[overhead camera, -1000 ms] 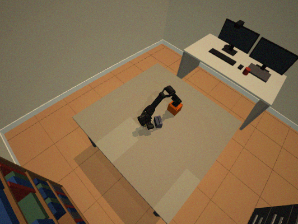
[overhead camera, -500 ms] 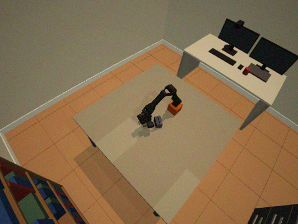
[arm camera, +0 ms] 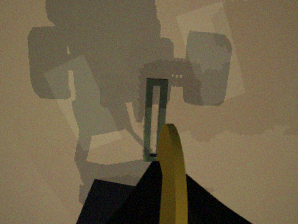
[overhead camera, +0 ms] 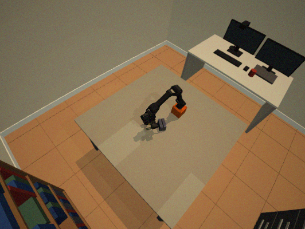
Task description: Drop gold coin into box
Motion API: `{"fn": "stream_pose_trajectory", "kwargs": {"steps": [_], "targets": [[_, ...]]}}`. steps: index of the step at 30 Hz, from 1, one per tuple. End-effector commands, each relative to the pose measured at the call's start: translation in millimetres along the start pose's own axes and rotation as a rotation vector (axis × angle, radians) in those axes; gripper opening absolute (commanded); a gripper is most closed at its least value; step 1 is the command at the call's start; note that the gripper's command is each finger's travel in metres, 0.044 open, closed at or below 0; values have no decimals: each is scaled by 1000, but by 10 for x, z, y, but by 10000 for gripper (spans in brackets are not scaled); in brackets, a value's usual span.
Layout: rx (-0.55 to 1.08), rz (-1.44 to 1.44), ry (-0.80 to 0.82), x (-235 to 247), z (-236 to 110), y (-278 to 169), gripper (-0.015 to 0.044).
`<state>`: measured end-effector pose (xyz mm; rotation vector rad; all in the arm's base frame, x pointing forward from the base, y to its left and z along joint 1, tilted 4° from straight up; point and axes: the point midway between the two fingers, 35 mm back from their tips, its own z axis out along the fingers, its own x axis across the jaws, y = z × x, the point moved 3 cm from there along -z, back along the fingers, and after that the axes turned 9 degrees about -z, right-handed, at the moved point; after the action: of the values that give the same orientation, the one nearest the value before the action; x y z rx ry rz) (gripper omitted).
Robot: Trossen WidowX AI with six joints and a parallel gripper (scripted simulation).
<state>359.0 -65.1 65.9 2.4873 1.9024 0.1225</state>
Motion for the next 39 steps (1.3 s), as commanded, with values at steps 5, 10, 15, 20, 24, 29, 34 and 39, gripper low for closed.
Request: {"fn": "stream_pose_trajectory", "kwargs": {"steps": [5,10,15,20,24,29,34,39], "targets": [[-13,-5,-1,0,-253,-9,0],[-13,-11,-1,0,-269,-12,0],[-13,-162,-2,9,-270,-18,0],[-13,-336,-3,19,-271,-25,0],[-12,-476,-4,27,-273,-31,0],[-12,-650,-5,37,-275,-38,0],[-12,-824,-6,47,-277,-46,0],[-11,-999,-7,57,-278,-53,0]]}}
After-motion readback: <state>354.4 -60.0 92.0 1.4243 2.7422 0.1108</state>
